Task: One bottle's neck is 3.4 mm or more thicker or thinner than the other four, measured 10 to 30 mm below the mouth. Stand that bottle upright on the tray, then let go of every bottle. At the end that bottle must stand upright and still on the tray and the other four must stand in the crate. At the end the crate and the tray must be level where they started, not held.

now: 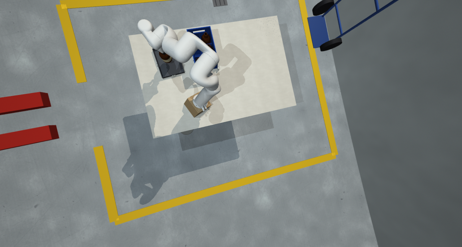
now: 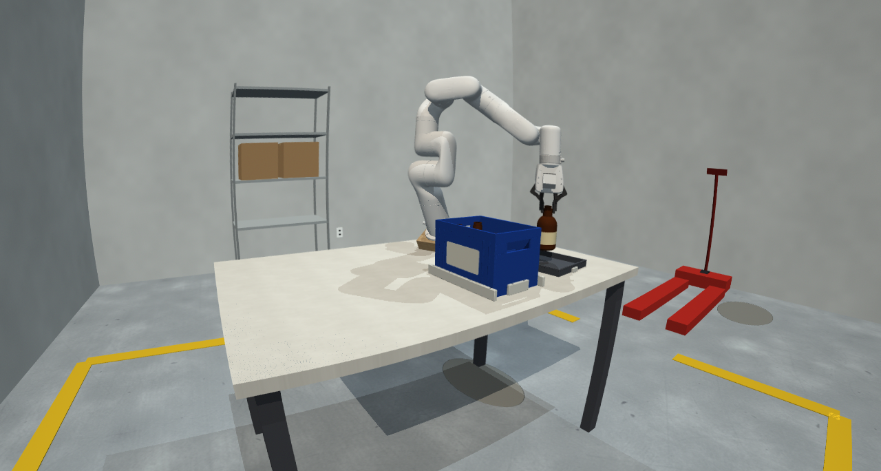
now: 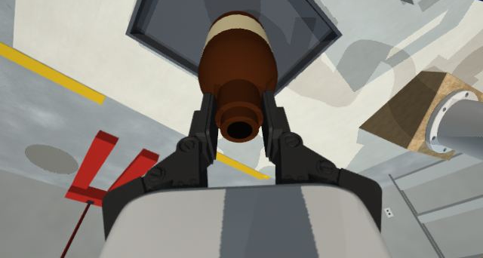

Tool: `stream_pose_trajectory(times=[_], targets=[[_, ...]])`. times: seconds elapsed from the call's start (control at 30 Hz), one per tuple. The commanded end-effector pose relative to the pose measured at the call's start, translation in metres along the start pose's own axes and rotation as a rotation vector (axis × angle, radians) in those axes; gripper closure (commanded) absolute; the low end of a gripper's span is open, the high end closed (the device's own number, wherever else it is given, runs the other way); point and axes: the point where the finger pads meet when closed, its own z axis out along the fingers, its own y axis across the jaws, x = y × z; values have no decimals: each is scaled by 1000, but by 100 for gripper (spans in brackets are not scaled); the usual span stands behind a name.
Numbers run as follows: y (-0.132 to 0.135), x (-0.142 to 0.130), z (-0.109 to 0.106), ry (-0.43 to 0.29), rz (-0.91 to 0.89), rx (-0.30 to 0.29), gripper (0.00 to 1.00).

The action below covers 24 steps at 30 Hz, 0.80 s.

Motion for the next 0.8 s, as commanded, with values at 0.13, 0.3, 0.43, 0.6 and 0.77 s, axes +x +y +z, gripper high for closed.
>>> stream_pose_trajectory(times=[0.13,0.3,0.43,0.6,0.77], targets=[[-2,0,17,0,-1,4,100],[-2,0,21,0,-1,4,100],[-2,0,26,0,-1,4,100],[-2,0,29,0,-1,4,100],[-2,0,30,0,-1,4,100]])
